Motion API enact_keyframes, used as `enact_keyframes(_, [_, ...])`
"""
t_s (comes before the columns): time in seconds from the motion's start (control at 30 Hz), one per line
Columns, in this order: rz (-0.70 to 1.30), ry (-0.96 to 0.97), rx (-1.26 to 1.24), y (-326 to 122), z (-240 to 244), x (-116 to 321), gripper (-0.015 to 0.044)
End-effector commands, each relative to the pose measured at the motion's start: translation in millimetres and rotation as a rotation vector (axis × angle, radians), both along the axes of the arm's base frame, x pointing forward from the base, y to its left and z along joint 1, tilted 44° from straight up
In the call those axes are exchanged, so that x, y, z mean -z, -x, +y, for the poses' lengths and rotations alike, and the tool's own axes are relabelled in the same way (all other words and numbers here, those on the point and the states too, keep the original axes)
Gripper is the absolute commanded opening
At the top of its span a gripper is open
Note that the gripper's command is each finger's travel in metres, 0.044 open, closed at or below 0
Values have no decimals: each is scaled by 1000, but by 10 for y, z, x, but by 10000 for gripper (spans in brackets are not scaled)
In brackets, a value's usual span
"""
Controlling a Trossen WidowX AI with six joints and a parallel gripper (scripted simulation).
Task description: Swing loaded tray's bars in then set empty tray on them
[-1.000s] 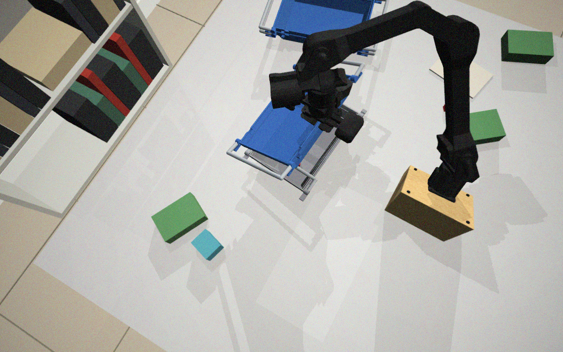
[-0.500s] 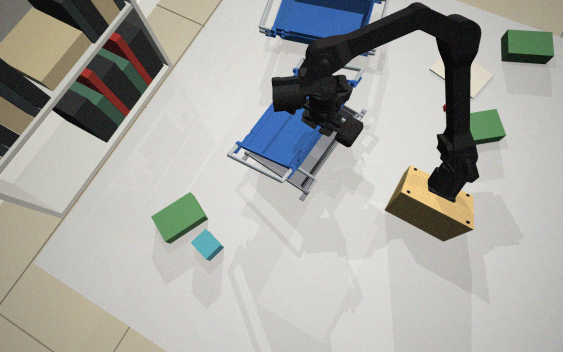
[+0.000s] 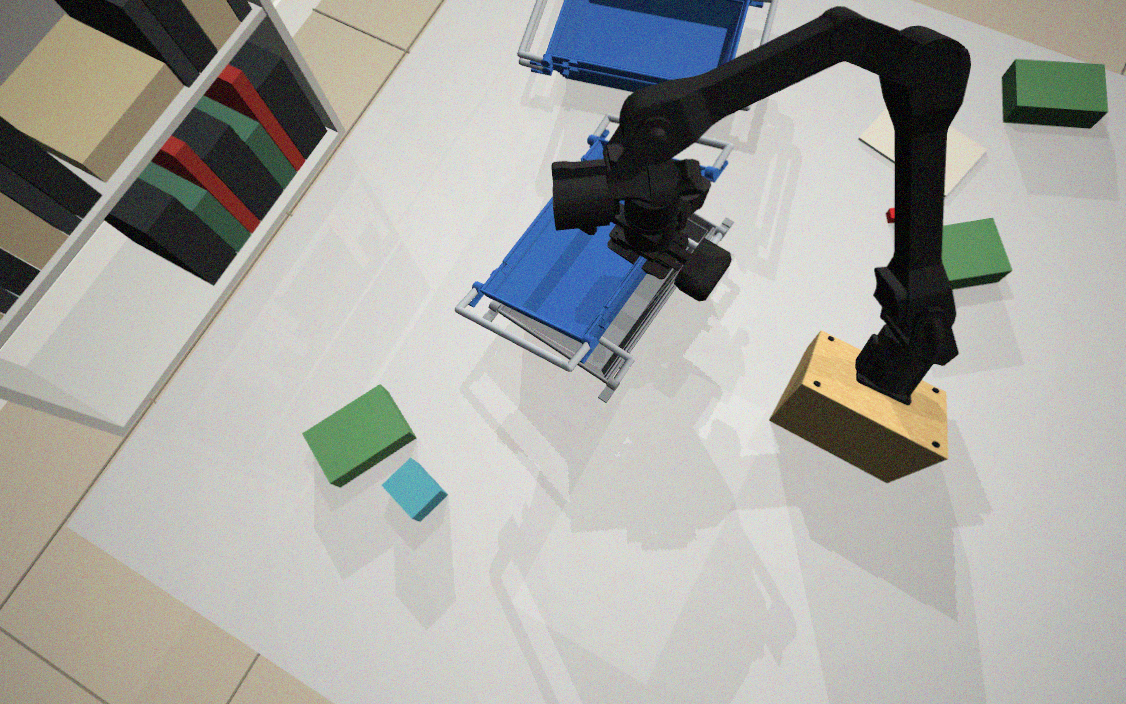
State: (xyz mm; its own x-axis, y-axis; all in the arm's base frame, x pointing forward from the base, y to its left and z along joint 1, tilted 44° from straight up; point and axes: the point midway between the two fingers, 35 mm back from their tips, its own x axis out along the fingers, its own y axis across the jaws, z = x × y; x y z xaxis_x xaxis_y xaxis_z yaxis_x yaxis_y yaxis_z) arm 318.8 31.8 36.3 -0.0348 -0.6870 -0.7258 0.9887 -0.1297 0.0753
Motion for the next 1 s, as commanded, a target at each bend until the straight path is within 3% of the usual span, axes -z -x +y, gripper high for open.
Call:
enact_keyframes(0.0, [-1,-2,1,42,-34,28,0])
enact_keyframes(0.97, [-1,-1,1,143,-143,158,0])
